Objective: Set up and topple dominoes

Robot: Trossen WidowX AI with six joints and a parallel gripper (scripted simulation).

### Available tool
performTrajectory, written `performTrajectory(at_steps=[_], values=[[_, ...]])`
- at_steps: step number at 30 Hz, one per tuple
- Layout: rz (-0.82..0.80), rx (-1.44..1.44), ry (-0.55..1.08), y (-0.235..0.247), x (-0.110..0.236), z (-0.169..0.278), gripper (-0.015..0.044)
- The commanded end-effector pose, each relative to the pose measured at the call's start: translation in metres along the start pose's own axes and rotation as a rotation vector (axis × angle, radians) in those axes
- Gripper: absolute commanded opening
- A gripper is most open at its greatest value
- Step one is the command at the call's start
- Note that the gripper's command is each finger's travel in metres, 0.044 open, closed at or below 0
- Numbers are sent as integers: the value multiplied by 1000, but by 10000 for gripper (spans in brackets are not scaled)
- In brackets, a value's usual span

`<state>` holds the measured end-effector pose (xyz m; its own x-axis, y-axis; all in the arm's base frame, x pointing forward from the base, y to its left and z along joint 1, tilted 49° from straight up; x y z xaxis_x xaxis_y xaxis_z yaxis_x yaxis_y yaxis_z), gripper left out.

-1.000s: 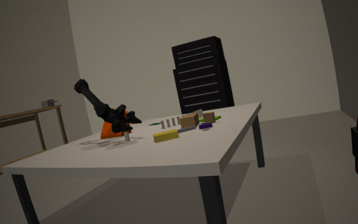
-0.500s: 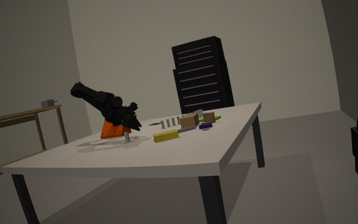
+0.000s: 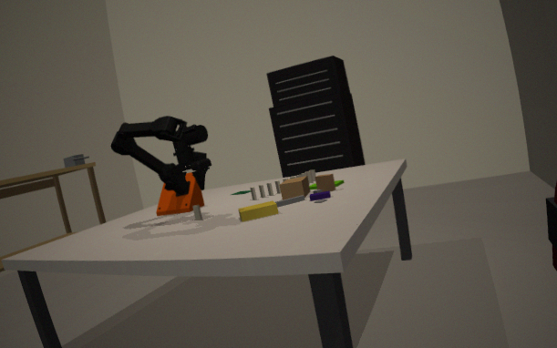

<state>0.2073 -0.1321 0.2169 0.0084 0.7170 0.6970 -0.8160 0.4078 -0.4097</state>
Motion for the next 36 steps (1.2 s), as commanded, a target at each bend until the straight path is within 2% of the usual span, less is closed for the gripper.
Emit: performTrajectory(at_steps=[1, 7, 16, 30, 36], values=[[-2, 88, 58, -4, 6, 5, 440], [-3, 87, 57, -4, 1, 5, 440], [1, 86, 61, -3, -57, 10, 440], [2, 87, 62, -3, -73, 11, 440], [2, 87, 62, -3, -73, 11, 282]])
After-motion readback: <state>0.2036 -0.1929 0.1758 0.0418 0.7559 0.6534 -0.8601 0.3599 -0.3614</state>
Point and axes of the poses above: the point midway between the two fingers, 35 mm back from their tips, its own x axis back along the fingers, its own y axis across the jaws, z = x × y, the point moved 1 cm from there along x, back along the fingers, and after that the axes turned 15 degrees about -x, right-handed, at the moved point
